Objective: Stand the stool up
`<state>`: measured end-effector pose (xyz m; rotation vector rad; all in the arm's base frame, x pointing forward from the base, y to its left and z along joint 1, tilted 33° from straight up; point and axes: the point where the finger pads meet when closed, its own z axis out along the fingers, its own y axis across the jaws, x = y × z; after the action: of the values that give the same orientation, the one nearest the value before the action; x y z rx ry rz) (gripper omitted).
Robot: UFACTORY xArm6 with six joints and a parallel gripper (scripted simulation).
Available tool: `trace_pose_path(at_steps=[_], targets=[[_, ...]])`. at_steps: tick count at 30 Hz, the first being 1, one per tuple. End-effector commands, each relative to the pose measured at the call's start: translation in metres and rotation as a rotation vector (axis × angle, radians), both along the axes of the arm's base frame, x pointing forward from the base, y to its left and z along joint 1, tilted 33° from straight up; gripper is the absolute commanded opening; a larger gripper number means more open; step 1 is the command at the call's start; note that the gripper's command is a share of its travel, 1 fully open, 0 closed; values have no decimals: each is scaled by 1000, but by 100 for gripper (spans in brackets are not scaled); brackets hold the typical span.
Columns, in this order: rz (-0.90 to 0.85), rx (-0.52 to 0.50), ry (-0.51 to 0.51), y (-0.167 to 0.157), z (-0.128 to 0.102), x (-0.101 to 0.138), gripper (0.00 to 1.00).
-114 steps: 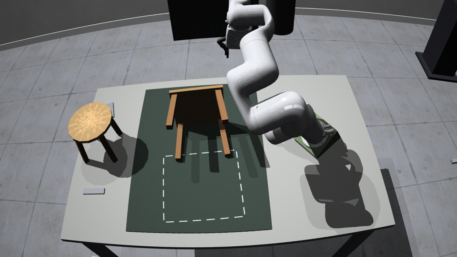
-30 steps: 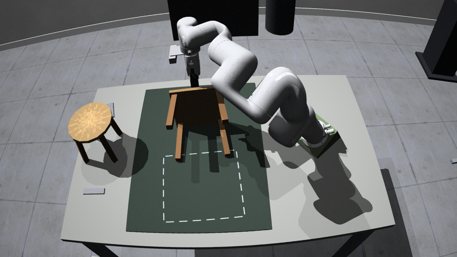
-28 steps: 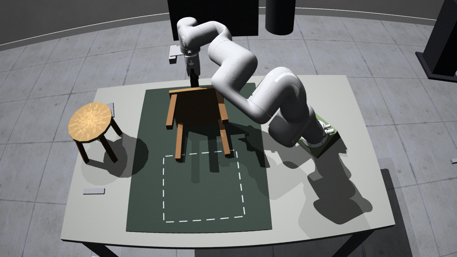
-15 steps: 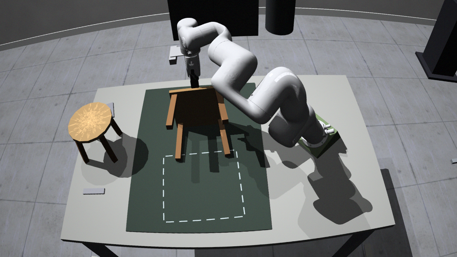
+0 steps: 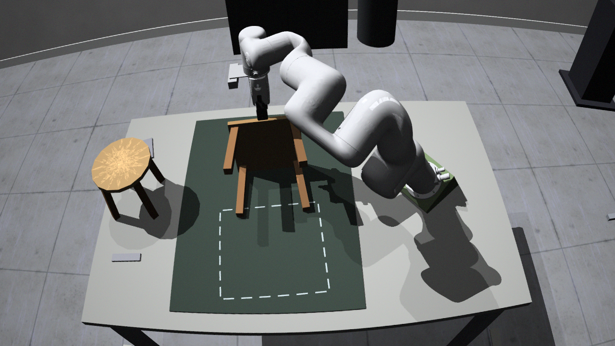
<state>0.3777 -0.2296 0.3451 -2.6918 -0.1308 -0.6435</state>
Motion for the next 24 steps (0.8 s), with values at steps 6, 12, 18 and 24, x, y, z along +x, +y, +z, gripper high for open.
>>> trace_pose_path(at_steps=[6, 12, 18, 24], targets=[[-1, -2, -2, 6, -13, 7, 45], [-1, -2, -2, 11, -24, 13, 45], [-1, -2, -2, 16, -35, 19, 45], [-1, -2, -2, 20, -45, 23, 45]])
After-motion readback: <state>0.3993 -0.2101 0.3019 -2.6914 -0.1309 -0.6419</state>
